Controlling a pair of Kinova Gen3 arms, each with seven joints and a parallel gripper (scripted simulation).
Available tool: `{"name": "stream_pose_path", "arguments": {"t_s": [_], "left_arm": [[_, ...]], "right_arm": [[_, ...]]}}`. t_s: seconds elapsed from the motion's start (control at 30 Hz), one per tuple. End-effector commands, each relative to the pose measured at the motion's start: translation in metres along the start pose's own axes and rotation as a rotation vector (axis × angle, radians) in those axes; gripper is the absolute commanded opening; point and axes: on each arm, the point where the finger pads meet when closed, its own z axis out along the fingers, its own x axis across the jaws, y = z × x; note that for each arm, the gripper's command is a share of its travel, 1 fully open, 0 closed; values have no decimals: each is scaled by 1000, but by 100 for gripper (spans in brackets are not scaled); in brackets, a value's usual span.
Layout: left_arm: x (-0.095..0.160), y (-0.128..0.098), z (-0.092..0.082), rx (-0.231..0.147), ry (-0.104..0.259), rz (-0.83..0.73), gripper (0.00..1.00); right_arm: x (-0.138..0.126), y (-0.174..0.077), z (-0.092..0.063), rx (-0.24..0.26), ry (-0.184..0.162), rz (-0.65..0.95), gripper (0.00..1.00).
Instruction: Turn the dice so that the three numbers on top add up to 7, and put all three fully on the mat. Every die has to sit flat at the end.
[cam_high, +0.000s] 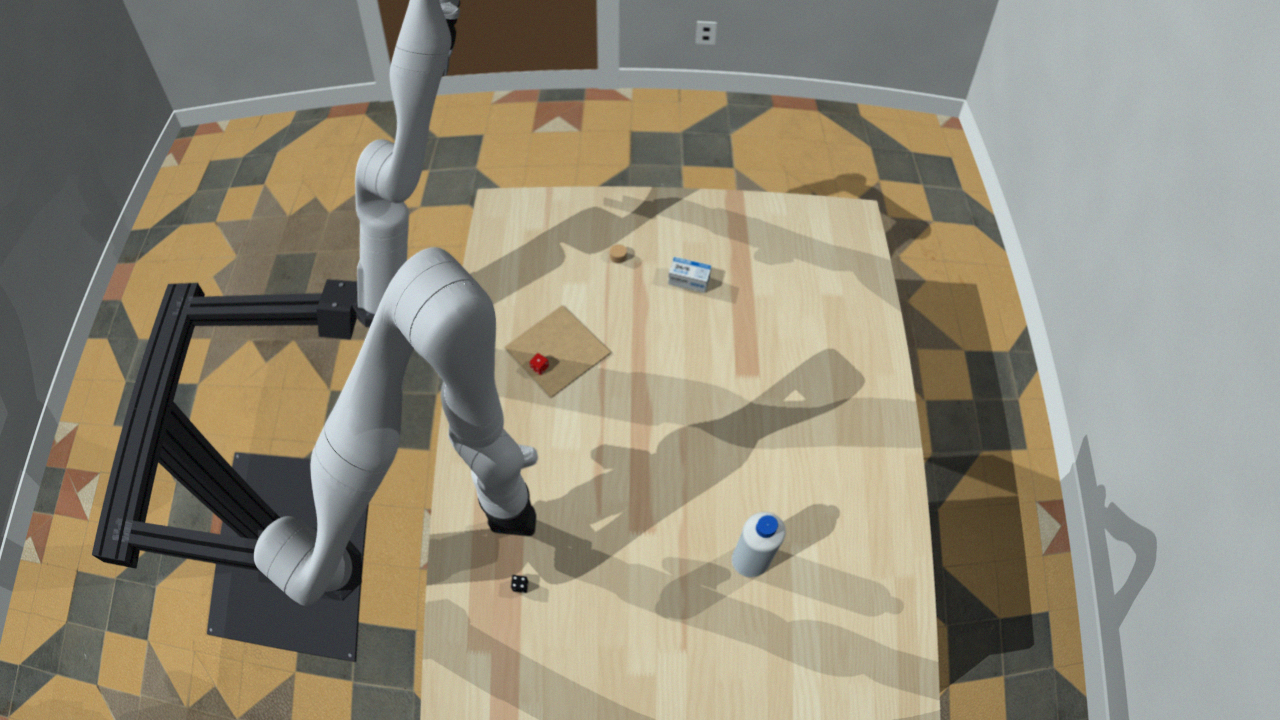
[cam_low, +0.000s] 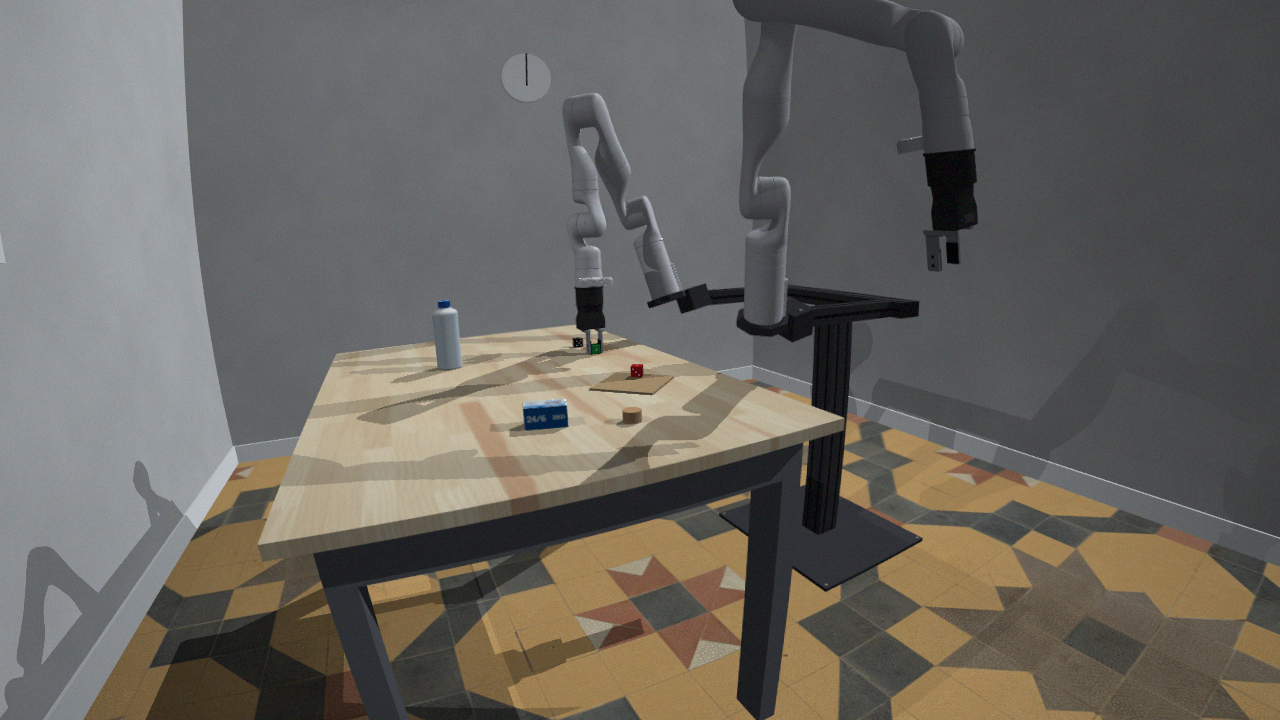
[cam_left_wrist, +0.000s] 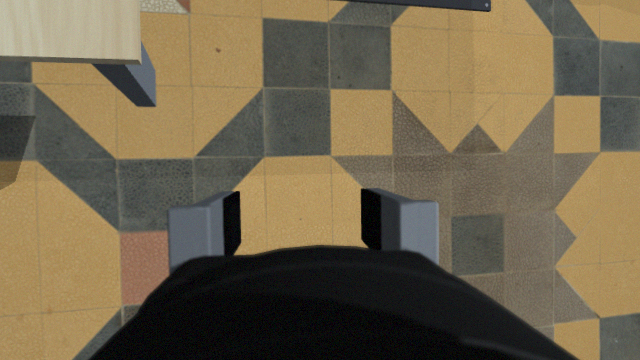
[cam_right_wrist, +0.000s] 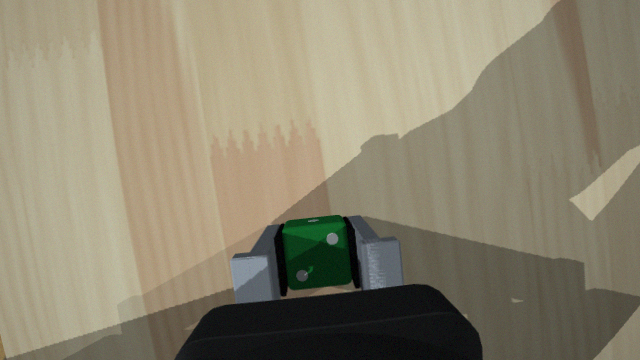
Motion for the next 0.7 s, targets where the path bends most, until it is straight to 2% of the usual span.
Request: {"name": "stream_pose_path", "arguments": {"t_s": [0.0,0.47,0.67], "left_arm": [[0,0,-1,-2,0,0,100],[0,0,-1,-2,0,0,100],[0,0,-1,-2,0,0,100]], "right_arm": [[0,0,0,1,1,0,49],[0,0,-2,1,1,0,49],[0,0,-17,1,1,0,49]]}}
